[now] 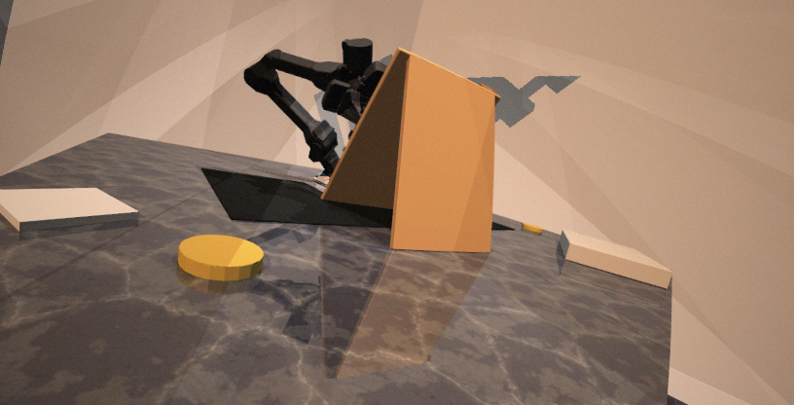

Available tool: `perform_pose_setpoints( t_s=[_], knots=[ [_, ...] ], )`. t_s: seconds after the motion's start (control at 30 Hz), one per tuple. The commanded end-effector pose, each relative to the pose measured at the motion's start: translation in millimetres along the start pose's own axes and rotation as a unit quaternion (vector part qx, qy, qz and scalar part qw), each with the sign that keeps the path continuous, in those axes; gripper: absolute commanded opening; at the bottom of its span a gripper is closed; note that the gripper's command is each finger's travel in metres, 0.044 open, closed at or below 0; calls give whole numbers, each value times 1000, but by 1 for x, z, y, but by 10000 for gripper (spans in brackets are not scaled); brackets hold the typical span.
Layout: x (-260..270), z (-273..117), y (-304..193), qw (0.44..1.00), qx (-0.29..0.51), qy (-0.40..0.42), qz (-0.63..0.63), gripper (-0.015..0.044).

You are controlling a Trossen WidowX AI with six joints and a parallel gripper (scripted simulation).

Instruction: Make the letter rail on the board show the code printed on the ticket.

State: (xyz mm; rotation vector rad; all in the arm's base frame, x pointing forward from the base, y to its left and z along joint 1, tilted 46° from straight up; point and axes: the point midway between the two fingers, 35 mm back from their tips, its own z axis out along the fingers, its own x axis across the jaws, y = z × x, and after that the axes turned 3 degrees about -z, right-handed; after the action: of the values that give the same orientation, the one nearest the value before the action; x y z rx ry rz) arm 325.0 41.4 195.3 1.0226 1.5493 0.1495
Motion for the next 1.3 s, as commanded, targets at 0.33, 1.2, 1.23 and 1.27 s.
perform_pose_setpoints(
  t_s=[0.33,1.2,1.23,1.27],
  knots=[
    [10,0,0,1000,1,-1,2,0],
    [27,0,1,1000,1,-1,2,0],
    [27,0,1,1000,1,-1,2,0],
    [28,0,1,1000,1,-1,2,0]
  ],
)
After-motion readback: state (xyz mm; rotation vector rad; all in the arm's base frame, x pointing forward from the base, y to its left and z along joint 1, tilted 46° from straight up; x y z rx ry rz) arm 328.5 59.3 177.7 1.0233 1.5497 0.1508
